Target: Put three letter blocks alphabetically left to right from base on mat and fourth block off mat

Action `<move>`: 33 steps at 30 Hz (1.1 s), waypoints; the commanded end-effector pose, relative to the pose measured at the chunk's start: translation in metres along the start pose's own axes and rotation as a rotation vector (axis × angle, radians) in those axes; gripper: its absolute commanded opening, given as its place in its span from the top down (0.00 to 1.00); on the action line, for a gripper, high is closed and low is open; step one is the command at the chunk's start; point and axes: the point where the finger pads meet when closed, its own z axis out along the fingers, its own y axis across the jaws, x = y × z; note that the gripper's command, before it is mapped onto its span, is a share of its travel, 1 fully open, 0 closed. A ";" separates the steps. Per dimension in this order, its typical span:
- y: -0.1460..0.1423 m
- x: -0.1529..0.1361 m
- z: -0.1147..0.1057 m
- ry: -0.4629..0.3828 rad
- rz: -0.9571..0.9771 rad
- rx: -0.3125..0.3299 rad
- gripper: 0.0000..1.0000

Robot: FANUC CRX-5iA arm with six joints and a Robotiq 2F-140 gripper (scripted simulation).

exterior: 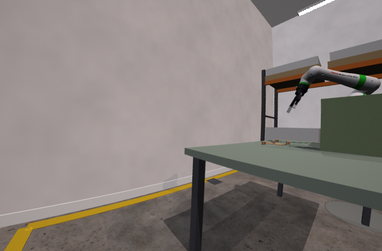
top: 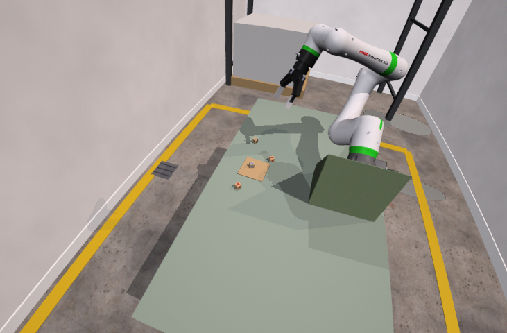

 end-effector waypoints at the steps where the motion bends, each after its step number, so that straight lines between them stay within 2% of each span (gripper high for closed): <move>1: 0.000 0.000 0.000 0.000 0.000 0.000 0.00; 22: 0.001 -0.004 0.002 0.011 -0.003 0.000 0.00; 26: 0.004 -0.020 0.010 0.057 -0.014 0.001 0.00; 30: 0.013 -0.049 0.031 0.145 -0.036 0.005 0.00; 33: 0.017 -0.058 0.038 0.173 -0.043 0.007 0.00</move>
